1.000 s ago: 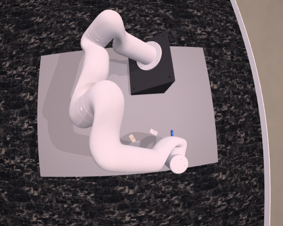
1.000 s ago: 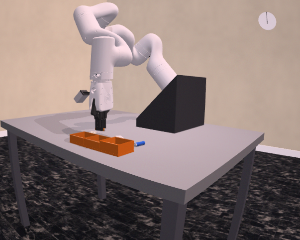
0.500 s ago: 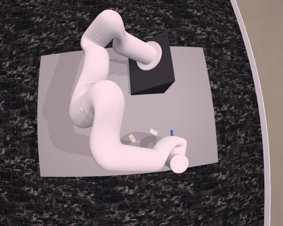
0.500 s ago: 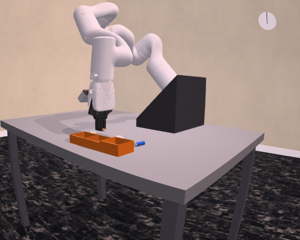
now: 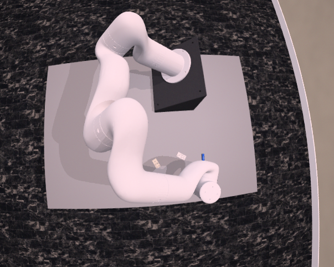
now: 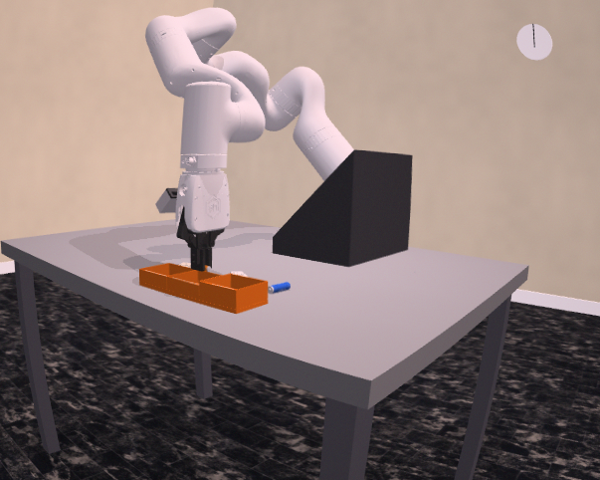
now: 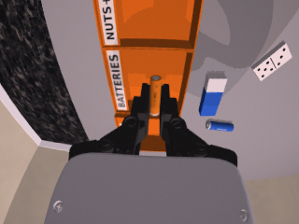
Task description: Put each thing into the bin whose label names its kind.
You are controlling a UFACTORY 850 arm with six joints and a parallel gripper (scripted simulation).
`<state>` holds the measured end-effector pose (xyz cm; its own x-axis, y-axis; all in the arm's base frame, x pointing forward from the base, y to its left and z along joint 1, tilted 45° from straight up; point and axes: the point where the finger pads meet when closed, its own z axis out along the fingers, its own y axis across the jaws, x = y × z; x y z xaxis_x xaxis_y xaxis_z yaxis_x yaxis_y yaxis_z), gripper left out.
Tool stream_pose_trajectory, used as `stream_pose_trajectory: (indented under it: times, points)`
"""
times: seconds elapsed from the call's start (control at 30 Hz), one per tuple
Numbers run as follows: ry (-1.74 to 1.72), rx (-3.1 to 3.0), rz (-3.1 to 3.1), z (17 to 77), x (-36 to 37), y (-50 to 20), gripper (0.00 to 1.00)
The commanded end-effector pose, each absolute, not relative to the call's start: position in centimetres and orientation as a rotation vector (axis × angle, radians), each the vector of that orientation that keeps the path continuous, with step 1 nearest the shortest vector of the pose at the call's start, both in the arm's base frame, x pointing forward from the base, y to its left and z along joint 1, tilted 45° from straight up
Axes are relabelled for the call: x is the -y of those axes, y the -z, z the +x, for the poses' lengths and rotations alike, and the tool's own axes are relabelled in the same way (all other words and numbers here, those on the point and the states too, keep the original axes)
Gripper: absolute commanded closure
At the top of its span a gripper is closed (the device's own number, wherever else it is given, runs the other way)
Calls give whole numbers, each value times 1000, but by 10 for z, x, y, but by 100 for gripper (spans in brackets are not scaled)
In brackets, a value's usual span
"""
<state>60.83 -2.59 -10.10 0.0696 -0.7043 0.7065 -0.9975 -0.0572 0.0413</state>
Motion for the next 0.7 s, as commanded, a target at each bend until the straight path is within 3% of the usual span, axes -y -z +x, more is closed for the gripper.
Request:
stream_pose_trajectory:
  times: [0.0,0.67]
  points:
    - [-715,1689,1820,610,28,103,100]
    - [-715,1689,1820,610,45,120,100]
